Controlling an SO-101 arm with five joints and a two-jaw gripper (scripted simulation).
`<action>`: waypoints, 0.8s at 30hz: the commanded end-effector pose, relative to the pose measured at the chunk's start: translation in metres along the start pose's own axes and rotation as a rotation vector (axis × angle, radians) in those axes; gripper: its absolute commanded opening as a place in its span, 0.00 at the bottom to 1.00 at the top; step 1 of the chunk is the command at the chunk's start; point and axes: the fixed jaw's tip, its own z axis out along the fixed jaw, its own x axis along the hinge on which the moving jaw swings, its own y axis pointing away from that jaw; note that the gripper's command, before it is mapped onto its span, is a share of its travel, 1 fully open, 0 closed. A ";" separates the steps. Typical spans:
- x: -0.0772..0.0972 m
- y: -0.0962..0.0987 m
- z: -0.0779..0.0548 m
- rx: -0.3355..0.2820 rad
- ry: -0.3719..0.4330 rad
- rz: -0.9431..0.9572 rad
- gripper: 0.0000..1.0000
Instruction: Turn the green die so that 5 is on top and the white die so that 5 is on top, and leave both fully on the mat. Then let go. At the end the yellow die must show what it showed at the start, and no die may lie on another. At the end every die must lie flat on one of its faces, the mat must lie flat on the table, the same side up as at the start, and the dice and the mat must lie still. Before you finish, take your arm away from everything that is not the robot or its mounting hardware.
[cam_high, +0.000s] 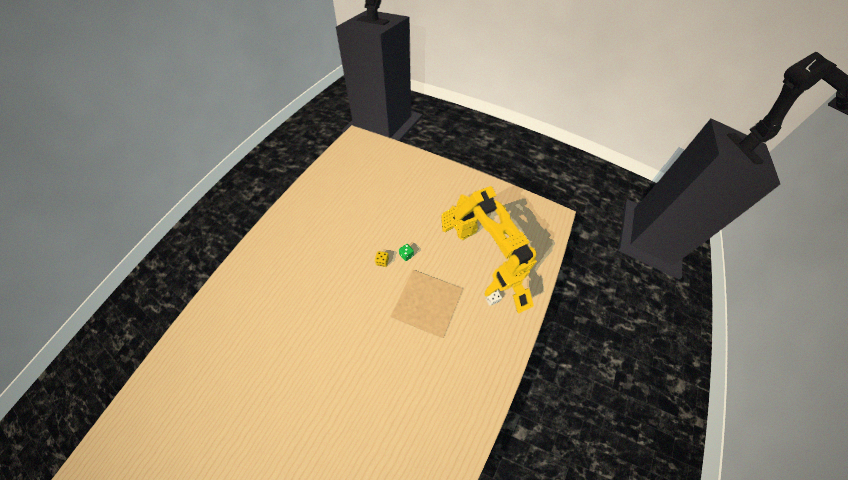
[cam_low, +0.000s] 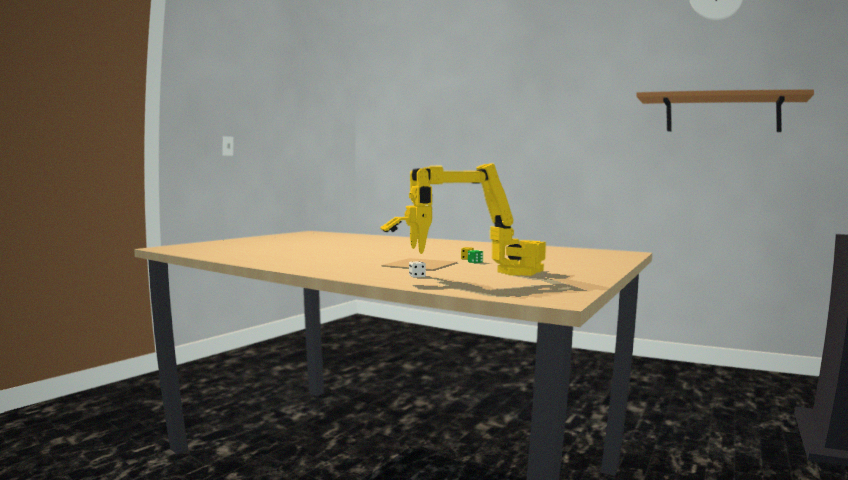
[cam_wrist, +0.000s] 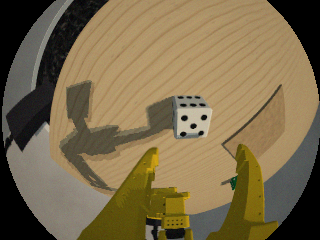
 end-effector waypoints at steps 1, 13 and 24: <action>-0.004 0.002 -0.009 -0.004 -0.043 0.003 0.35; -0.005 0.002 -0.006 -0.004 -0.043 0.003 0.35; -0.006 0.002 0.006 -0.004 -0.043 0.003 0.35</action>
